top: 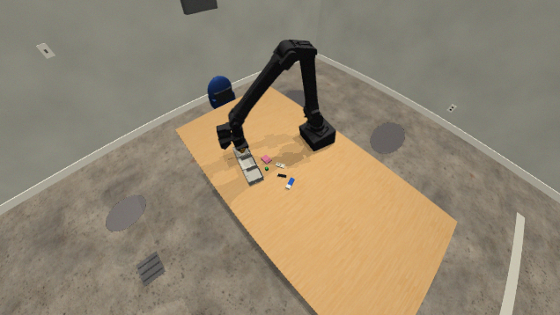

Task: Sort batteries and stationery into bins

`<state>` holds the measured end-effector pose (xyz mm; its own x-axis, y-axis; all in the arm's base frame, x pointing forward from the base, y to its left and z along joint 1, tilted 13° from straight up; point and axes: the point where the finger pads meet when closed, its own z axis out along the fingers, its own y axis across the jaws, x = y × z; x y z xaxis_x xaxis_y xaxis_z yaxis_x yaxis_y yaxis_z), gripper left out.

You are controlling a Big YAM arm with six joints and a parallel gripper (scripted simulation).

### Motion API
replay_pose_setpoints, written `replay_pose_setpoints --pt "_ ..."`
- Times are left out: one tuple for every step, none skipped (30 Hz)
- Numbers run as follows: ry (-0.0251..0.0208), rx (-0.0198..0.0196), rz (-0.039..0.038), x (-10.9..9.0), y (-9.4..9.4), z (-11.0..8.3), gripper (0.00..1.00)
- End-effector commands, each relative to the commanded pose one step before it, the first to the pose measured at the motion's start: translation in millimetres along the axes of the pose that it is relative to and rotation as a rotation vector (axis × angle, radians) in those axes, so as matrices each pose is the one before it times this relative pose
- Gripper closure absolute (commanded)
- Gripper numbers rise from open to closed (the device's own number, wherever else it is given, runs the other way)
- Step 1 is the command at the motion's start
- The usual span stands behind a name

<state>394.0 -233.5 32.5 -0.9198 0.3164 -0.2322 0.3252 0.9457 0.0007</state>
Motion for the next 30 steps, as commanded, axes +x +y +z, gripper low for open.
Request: replay_pose_setpoints --pt "-0.06447 0.01538 0.00798 -27.97 -4.57 -28.41 0.92" --pt "-0.00014 0.00019 0.00002 -0.03 -0.31 -1.43 0.92" --pt "0.00000 0.00000 0.00000 0.00 0.00 0.00 0.92" --pt "0.00000 0.00000 0.00000 0.00 0.00 0.00 0.92" --pt "0.03774 -0.00768 0.00193 7.87 0.46 14.60 0.92" --pt "-0.00016 0.00016 0.00002 -0.05 -0.30 -1.42 0.92" --pt "-0.00684 0.00156 -0.00032 -0.03 -0.11 -4.92 0.92" --pt "-0.01746 0.00381 -0.00087 -1.88 -0.27 -9.47 0.92" --pt "-0.01117 0.00250 -0.00053 -3.99 -0.92 -5.34 0.92" --pt "-0.00292 0.00078 -0.00013 -1.51 -0.59 -2.15 0.92" --pt "-0.00013 0.00019 0.00002 -0.03 -0.31 -1.43 0.92" --pt "-0.00013 0.00019 0.00001 -0.03 -0.31 -1.43 0.92" --pt "-0.00013 0.00019 0.00001 -0.03 -0.31 -1.43 0.92" --pt "-0.00013 0.00019 0.00001 -0.03 -0.31 -1.43 0.92" --pt "0.00101 -0.00006 0.00007 0.18 -0.29 -0.94 0.92" --pt "0.00975 -0.00195 0.00053 1.80 -0.13 2.79 0.92" --pt "-0.01141 0.00295 -0.00057 -2.02 -1.08 -9.02 0.92" --pt "-0.00040 0.00037 -0.00063 -0.13 -0.60 -4.27 0.92" --pt "-0.00041 0.00007 -0.00159 -0.22 -0.14 -4.25 0.92" --pt "0.00000 0.00000 0.00000 0.00 0.00 0.00 0.92" --pt "0.00000 0.00000 0.00000 0.00 0.00 0.00 0.92" --pt "-0.00059 -0.00270 -0.01051 -1.11 4.16 -4.06 0.92" --pt "-0.00040 0.00009 -0.00154 -0.21 -0.17 -4.25 0.92" --pt "-0.00037 0.00053 -0.00016 -0.06 -0.83 -4.28 0.92" --pt "-0.00036 0.00060 0.00006 -0.03 -0.94 -4.29 0.92" --pt "-0.00036 0.00048 0.00109 -0.07 -0.76 -4.28 0.92" --pt "-0.00021 0.00043 0.00143 0.04 -0.75 -2.55 0.92" --pt "-0.00001 0.00010 0.00038 0.05 -0.23 -0.18 0.92" --pt "0.01513 -0.00718 0.00316 0.18 14.35 6.77 0.92" --pt "0.04216 -0.00780 0.00207 13.96 7.10 14.56 0.92"
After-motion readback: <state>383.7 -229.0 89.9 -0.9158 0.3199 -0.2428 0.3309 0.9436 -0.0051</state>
